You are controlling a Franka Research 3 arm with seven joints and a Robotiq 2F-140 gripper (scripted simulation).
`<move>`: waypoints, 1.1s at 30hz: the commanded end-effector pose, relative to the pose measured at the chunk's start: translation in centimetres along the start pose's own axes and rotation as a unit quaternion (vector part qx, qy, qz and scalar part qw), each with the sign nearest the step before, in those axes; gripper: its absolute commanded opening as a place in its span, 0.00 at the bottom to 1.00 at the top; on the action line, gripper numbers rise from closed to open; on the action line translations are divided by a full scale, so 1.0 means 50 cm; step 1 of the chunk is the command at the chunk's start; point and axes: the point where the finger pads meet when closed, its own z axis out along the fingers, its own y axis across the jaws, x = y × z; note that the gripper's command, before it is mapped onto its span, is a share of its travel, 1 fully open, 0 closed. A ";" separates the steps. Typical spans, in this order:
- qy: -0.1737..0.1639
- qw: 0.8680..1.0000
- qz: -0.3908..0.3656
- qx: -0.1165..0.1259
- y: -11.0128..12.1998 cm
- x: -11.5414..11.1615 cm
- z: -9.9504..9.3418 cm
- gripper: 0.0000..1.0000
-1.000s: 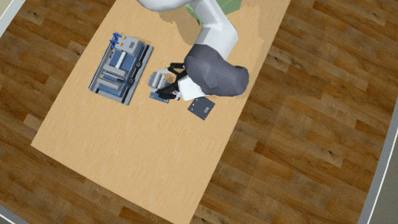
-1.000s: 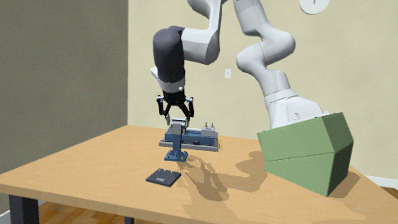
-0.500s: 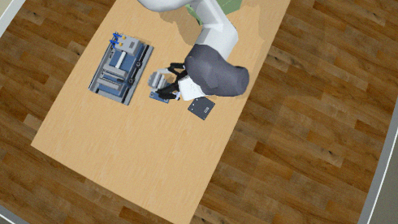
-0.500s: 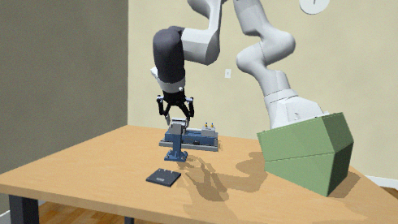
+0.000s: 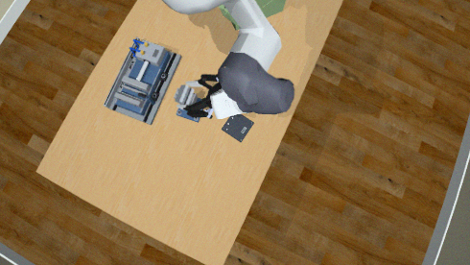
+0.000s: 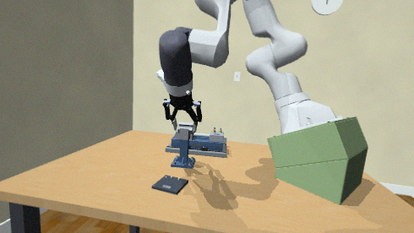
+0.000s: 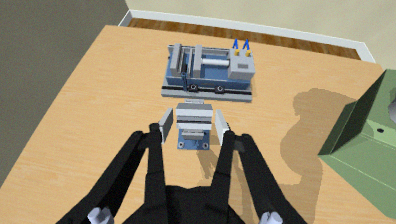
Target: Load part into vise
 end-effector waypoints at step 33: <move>0.001 1.000 0.003 0.000 0.001 0.001 -0.002 0.00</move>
